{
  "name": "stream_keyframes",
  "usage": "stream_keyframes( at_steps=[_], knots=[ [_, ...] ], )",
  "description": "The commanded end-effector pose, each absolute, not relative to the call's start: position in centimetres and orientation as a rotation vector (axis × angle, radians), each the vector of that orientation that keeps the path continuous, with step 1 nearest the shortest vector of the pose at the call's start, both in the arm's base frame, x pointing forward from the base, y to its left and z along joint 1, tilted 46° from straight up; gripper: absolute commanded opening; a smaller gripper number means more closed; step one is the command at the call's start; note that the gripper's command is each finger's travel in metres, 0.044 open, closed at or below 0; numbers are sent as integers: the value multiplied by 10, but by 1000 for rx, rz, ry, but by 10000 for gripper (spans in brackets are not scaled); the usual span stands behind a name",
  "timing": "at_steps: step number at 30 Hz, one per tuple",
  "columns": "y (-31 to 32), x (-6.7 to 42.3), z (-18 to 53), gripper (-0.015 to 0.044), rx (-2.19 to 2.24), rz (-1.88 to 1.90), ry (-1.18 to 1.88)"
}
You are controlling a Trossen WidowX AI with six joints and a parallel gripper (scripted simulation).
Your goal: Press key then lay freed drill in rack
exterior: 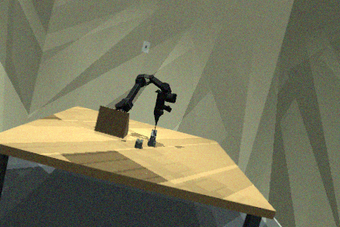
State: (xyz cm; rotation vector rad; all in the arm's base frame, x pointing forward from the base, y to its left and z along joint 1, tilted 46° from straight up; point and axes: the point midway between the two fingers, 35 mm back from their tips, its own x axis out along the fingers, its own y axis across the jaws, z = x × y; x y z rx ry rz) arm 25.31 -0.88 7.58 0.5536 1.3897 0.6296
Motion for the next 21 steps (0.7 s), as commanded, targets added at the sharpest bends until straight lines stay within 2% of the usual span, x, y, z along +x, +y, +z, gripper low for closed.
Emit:
stream_keyframes(
  at_steps=[1, 21],
  knots=[
    [8, 246, 64, 0, 566, 671, 1435],
    [12, 246, 60, 0, 567, 671, 1435]
  ],
)
